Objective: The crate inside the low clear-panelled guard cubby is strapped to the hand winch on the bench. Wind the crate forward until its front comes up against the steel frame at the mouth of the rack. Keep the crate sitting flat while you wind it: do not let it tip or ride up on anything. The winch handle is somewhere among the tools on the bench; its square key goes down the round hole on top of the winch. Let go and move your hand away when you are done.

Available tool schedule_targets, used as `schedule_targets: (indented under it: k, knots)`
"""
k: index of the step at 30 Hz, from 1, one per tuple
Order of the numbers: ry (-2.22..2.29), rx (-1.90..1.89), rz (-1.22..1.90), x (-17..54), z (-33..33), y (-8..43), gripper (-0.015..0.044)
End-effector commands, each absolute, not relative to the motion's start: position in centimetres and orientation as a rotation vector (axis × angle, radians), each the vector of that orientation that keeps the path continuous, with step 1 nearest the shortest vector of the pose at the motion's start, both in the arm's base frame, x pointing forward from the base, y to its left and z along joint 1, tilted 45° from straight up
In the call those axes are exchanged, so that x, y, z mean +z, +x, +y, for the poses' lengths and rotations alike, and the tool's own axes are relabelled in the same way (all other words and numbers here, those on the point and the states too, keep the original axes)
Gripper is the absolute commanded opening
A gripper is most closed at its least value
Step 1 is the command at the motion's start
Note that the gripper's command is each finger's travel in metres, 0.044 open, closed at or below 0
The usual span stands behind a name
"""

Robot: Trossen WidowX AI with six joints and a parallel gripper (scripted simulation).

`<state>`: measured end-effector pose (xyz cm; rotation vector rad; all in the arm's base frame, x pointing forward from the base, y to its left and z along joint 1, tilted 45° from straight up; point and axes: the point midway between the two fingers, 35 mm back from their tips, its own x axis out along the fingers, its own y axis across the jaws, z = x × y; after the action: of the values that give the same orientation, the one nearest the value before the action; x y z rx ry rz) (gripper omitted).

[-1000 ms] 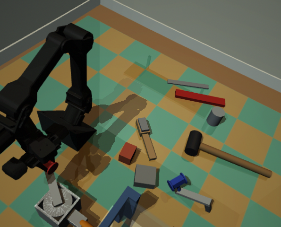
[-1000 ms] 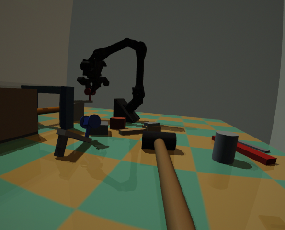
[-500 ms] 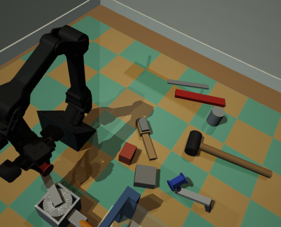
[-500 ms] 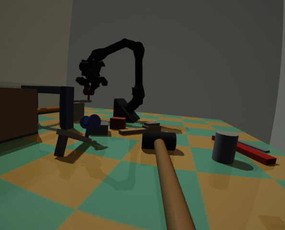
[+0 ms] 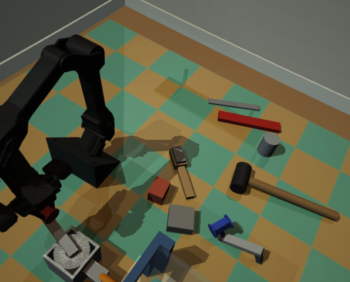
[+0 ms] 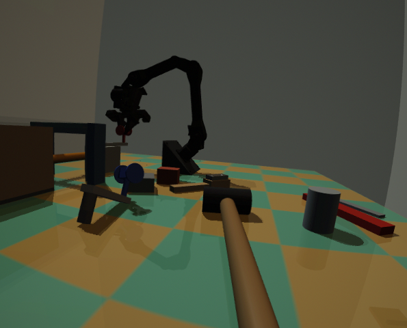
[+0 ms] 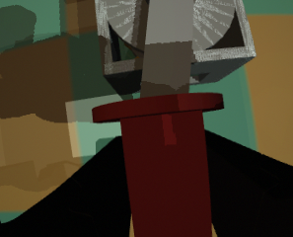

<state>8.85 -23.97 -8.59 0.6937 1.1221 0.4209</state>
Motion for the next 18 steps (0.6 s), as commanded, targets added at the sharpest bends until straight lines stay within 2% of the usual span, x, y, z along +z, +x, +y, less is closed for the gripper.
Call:
schedule_targets:
  k: [1,18]
  knots:
    - [0.677,0.422,1.129,-9.4,-24.5,8.7,0.0]
    - [0.675,0.421,1.129,-10.7,-25.9,8.7,0.0]
